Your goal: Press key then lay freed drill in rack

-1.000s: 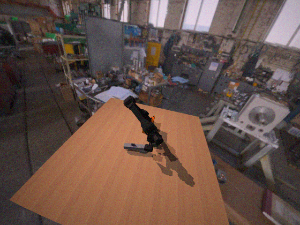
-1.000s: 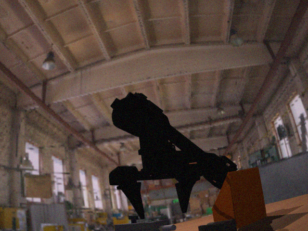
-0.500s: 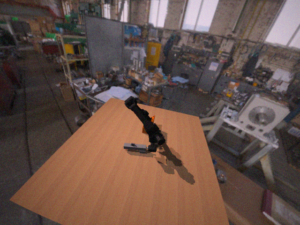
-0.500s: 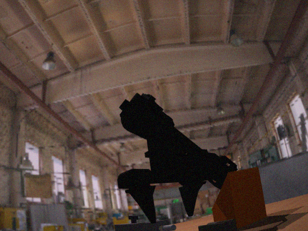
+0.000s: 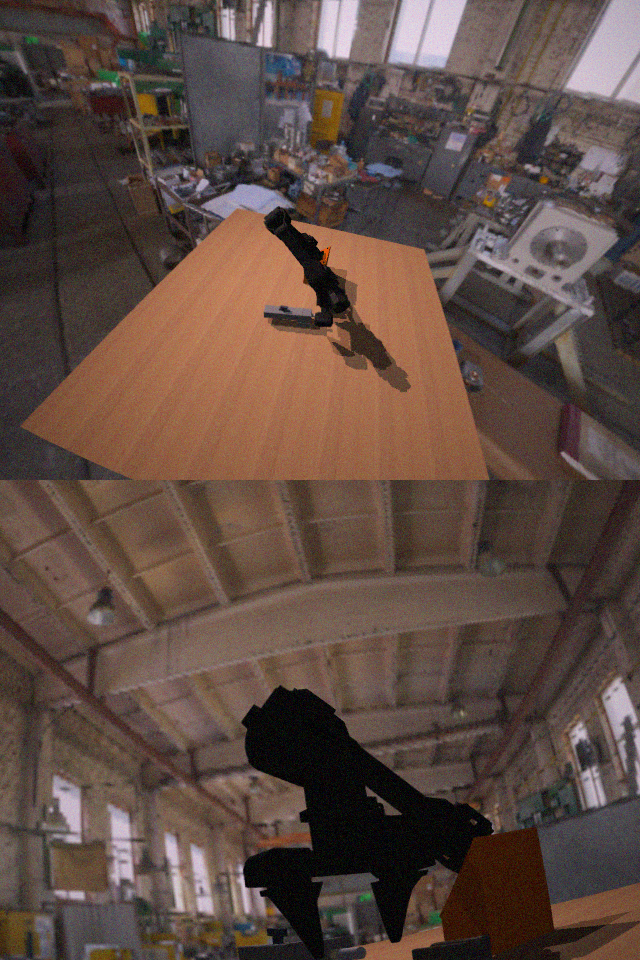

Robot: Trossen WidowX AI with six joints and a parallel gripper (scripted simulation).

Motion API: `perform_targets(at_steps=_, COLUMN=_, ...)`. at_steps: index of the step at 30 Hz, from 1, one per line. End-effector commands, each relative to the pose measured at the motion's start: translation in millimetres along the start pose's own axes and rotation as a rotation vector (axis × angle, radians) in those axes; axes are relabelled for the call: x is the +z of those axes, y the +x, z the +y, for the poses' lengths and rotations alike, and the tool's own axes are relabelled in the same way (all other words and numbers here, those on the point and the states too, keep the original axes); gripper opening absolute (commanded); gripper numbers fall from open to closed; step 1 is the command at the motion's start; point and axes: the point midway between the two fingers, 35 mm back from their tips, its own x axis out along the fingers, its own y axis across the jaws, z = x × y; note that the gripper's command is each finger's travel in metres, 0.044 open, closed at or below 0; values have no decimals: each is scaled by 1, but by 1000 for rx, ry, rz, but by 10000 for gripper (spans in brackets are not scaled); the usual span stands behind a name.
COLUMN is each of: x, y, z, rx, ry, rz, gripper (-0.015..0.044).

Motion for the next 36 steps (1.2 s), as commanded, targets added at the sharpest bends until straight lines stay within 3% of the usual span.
perform_targets(at_steps=1, x=-3, y=7, z=1, rx=0, ry=-7, rz=6, gripper=440)
perform_targets(at_steps=23, x=-12, y=37, z=2, rx=1, ry=-7, rz=10, gripper=440)
perform_targets(at_steps=36, x=-11, y=34, z=1, rx=2, ry=1, rz=4, gripper=99)
